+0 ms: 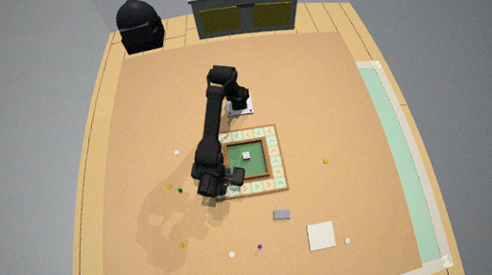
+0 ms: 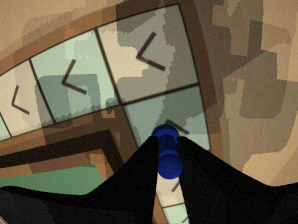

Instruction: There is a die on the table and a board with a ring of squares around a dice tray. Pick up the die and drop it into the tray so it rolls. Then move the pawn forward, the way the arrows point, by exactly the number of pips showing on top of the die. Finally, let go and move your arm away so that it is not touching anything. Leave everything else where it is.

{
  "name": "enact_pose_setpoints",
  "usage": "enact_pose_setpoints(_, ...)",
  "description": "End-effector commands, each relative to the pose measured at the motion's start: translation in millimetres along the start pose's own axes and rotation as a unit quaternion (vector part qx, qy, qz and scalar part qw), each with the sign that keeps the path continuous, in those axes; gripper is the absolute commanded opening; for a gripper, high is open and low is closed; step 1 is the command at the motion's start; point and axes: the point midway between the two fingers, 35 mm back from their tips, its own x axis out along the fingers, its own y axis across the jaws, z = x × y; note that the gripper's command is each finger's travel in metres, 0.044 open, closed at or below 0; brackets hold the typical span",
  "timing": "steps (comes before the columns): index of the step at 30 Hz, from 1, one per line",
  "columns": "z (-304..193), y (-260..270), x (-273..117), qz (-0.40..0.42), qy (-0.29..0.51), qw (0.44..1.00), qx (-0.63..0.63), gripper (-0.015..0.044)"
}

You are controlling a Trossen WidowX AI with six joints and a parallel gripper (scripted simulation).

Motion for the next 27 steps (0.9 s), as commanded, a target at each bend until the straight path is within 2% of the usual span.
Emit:
enact_pose_setpoints(1, 5, 0, -21, -0.001, -0.007, 1.000, -0.001, 0.0000)
enact_pose_setpoints(20, -3, 3, -117, -0.001, -0.007, 1.000, -0.001, 0.0000)
enact_pose_setpoints(27, -3, 7, -118, -0.002, -0.006, 1.000, -0.001, 0.0000)
